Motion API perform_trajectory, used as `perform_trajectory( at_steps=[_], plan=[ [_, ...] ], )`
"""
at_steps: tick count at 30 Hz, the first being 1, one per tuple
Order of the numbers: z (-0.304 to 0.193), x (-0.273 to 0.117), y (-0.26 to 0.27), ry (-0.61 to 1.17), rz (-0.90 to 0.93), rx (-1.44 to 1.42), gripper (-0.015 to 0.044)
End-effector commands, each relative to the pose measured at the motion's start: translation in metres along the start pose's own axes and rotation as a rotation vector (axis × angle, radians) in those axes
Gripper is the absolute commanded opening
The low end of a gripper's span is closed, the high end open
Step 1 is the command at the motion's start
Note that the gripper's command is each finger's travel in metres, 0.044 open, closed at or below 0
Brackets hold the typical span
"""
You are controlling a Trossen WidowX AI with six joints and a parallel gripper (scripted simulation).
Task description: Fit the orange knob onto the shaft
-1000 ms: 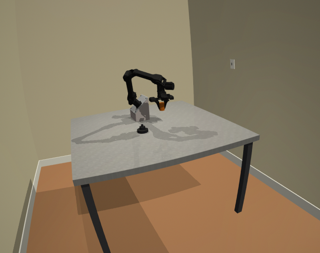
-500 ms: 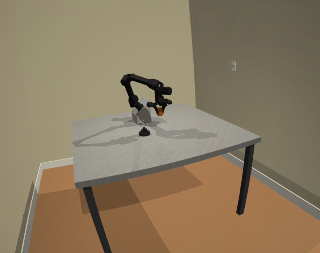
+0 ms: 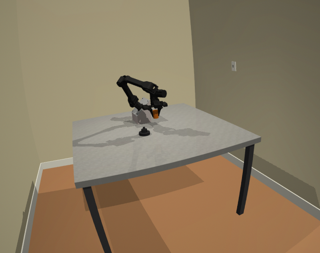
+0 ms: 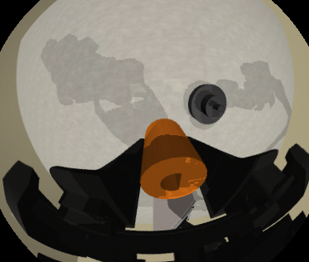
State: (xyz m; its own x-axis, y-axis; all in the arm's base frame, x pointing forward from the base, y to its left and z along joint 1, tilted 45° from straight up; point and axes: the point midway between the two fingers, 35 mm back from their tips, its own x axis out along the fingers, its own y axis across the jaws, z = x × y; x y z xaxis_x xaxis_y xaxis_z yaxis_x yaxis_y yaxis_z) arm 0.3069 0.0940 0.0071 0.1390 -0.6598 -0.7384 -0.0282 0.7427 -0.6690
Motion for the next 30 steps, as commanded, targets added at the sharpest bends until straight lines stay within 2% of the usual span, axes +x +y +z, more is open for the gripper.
perform_trajectory(
  at_steps=[1, 30],
  plan=[
    [0.006, 0.0, -0.014, -0.015, -0.001, 0.002, 0.0],
    [0.018, 0.022, -0.101, -0.015, -0.037, 0.017, 0.0]
  ],
)
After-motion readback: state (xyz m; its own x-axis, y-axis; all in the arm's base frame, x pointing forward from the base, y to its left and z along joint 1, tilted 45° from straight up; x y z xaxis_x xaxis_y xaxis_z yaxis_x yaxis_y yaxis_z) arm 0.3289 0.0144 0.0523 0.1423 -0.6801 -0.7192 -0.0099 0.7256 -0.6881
